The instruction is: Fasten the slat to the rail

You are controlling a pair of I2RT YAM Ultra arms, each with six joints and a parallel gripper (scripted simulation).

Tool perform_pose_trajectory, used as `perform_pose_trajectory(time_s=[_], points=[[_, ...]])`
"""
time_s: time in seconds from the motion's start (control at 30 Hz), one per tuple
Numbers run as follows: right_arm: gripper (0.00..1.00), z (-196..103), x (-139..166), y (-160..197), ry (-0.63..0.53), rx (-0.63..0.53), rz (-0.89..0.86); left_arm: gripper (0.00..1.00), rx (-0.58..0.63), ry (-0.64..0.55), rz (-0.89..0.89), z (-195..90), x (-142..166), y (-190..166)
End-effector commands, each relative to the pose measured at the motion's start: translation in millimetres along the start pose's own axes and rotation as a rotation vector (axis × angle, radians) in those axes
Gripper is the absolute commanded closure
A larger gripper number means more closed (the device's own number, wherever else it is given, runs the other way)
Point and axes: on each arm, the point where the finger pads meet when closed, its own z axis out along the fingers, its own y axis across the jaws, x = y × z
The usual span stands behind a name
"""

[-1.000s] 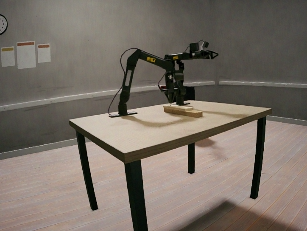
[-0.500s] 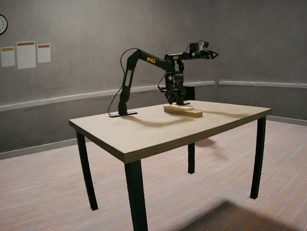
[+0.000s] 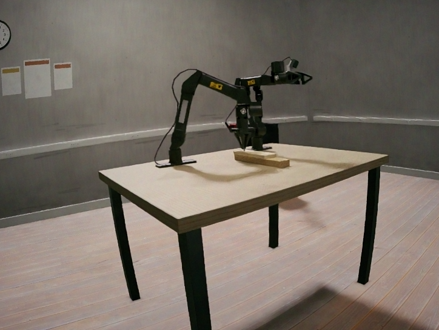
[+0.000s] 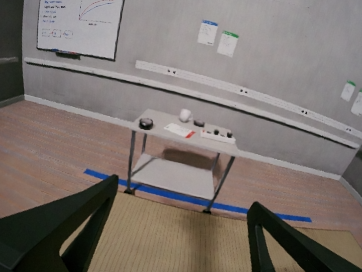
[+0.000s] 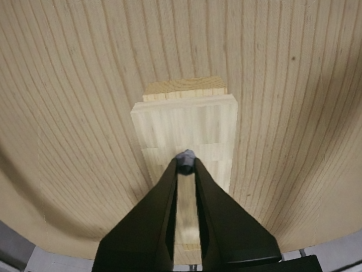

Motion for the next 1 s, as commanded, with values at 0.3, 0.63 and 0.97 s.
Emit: perform_pose_trajectory(time_s=[0.3, 0.63, 0.97], points=[[0.88, -23, 8, 0, 0.006, 0.018, 0.021, 0.00, 0.003, -0.027, 0.002, -3, -8, 1], [0.88, -29, 15, 5, 0.006, 0.019, 0.045, 0.00, 0.003, -0.027, 0.002, -3, -8, 1], [0.88, -34, 18, 6, 0.008, 0.022, 0.047, 0.00, 0.003, -0.027, 0.002, -3, -8, 1]])
